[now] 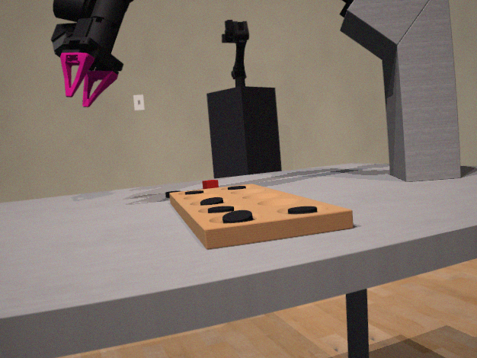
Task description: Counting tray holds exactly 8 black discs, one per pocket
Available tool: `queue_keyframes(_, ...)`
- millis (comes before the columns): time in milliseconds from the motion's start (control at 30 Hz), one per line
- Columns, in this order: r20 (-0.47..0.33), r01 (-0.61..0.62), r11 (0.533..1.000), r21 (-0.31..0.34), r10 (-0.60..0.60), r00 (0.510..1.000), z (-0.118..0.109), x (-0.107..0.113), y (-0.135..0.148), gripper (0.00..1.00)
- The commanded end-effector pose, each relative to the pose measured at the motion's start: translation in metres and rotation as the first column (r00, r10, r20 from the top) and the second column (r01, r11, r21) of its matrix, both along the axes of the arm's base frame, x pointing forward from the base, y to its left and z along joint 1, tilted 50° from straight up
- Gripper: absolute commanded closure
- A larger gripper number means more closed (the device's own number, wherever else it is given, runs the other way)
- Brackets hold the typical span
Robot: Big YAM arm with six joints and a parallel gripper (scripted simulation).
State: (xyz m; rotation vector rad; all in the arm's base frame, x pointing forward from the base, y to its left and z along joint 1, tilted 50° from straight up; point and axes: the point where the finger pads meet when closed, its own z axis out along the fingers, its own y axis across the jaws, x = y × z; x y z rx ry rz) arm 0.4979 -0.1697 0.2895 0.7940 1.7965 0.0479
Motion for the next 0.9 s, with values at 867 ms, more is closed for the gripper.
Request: queue_keyframes(867, -0.189, 0.449, 0.829, 0.335, -0.407, 0.894, -0.135, -0.083, -0.095, 0.56)
